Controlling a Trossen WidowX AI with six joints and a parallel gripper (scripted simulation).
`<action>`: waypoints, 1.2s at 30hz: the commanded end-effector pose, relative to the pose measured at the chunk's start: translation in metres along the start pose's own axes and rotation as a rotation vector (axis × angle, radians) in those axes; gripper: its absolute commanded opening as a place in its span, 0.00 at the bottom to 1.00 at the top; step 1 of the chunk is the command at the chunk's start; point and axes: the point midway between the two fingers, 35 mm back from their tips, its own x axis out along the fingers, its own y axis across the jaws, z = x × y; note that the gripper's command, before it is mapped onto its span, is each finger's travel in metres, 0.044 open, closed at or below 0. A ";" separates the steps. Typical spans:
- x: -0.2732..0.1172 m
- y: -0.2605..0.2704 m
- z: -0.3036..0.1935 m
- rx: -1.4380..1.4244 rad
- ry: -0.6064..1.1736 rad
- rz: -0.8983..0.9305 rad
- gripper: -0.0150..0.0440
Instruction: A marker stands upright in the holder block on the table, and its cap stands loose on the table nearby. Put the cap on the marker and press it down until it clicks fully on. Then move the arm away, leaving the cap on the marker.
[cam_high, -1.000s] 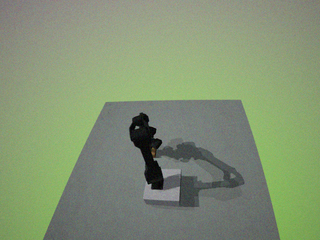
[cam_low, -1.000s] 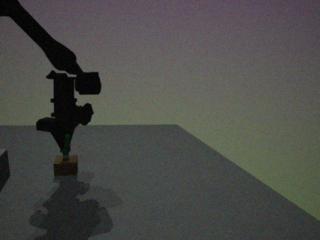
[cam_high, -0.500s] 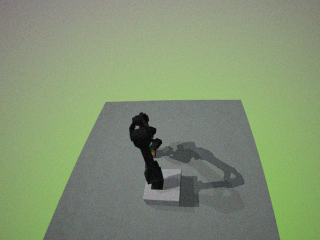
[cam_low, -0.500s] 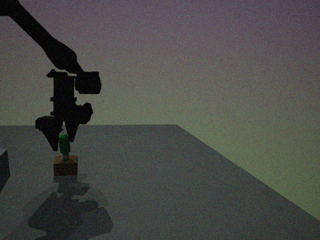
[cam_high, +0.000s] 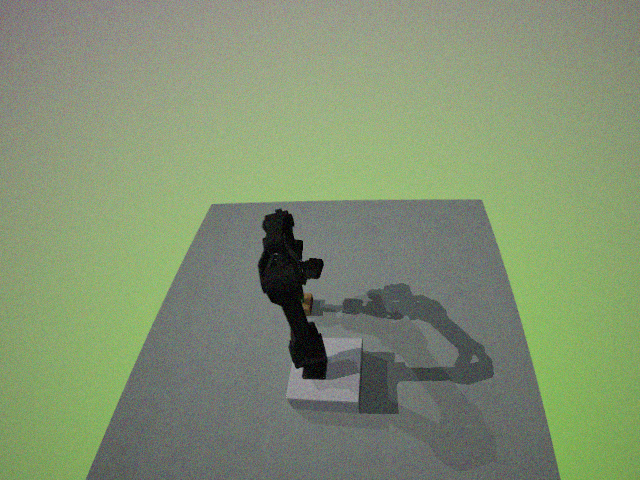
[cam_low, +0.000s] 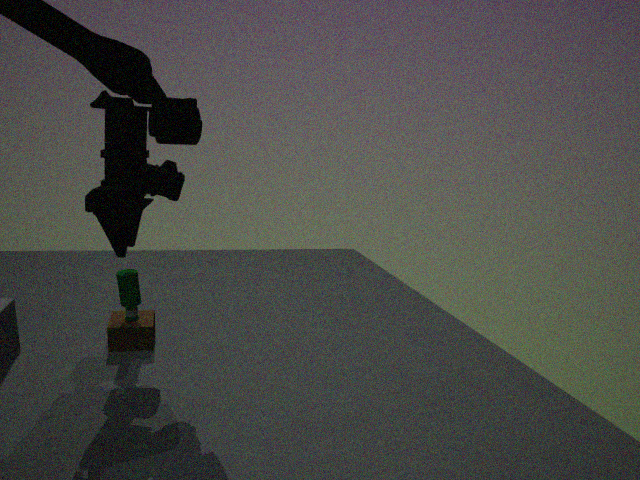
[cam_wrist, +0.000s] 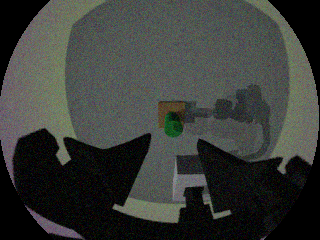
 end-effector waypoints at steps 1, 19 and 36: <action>0.002 0.000 -0.001 -0.122 -0.005 0.000 0.60; 0.003 0.000 -0.001 -0.122 -0.005 0.000 0.25; 0.027 -0.001 0.000 -0.122 -0.005 0.000 0.25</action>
